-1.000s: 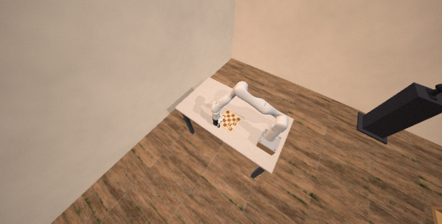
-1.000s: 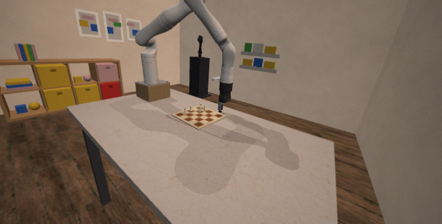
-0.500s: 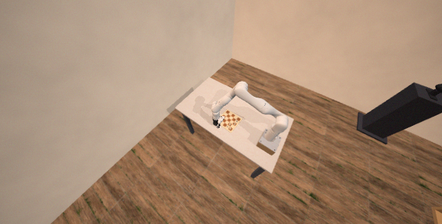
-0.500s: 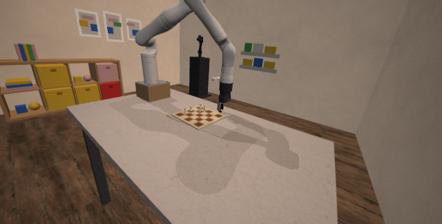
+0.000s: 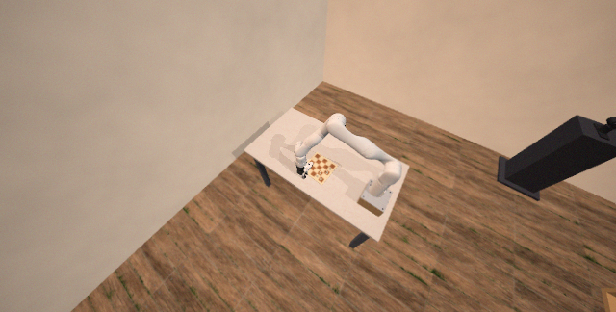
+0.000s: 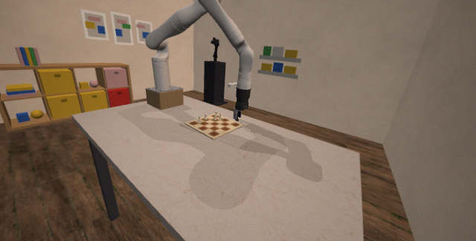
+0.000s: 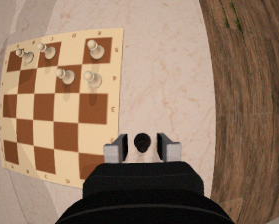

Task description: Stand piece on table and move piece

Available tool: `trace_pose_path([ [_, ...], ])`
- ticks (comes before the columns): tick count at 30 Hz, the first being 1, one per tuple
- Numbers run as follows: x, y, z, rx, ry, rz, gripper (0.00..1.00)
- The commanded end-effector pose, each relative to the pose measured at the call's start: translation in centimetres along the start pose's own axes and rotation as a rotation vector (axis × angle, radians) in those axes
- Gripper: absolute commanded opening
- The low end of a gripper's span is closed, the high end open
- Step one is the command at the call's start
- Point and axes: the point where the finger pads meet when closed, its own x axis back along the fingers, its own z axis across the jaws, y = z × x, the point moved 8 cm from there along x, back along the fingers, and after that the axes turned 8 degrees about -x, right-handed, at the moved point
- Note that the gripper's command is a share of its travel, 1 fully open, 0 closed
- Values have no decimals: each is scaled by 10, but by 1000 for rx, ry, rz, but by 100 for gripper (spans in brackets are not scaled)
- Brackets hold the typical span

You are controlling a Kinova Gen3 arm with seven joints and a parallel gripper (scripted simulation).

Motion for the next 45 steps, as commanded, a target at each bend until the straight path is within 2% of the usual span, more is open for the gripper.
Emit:
trace_pose_path([
  [1,6,1,0,0,2,-4,73],
  [3,6,1,0,0,2,-4,73],
  [6,16,1,0,0,2,-4,73],
  [18,77,1,0,0,2,-4,73],
  [29,90,1,0,0,2,-4,73],
  [30,90,1,0,0,2,-4,100],
  [45,90,1,0,0,2,-4,100],
])
